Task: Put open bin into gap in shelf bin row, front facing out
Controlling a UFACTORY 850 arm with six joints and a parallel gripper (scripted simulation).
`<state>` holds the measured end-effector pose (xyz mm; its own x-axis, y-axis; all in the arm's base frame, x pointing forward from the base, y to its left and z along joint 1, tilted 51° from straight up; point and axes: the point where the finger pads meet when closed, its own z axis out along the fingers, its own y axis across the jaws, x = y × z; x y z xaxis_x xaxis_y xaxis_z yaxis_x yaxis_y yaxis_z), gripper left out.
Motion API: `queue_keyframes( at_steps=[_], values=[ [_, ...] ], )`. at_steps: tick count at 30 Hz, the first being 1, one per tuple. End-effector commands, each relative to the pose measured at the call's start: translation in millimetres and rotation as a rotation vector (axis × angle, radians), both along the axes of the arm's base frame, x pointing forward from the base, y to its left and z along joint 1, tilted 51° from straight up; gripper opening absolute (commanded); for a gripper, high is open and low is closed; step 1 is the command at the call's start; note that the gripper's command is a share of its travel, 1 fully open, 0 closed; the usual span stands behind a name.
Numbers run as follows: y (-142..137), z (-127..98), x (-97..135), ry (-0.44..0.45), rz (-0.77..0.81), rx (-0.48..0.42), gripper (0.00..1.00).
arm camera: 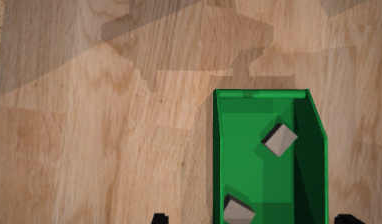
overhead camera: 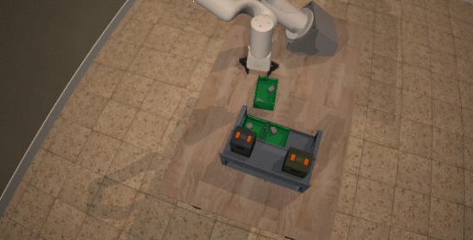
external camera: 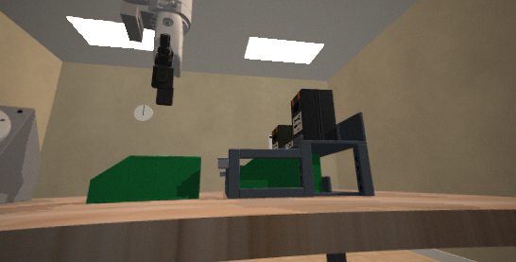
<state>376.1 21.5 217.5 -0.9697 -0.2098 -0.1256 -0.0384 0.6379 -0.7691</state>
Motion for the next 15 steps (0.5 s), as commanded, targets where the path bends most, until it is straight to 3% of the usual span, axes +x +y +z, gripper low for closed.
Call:
queue_keyframes(
  at_steps=[1, 15],
  values=[
    [-24.0, -20.3, 8.2, 0.0, 0.0, 0.0, 1.0],
    [-28.9, -24.3, 9.7, 0.0, 0.0, 0.0, 1.0]
  ],
)
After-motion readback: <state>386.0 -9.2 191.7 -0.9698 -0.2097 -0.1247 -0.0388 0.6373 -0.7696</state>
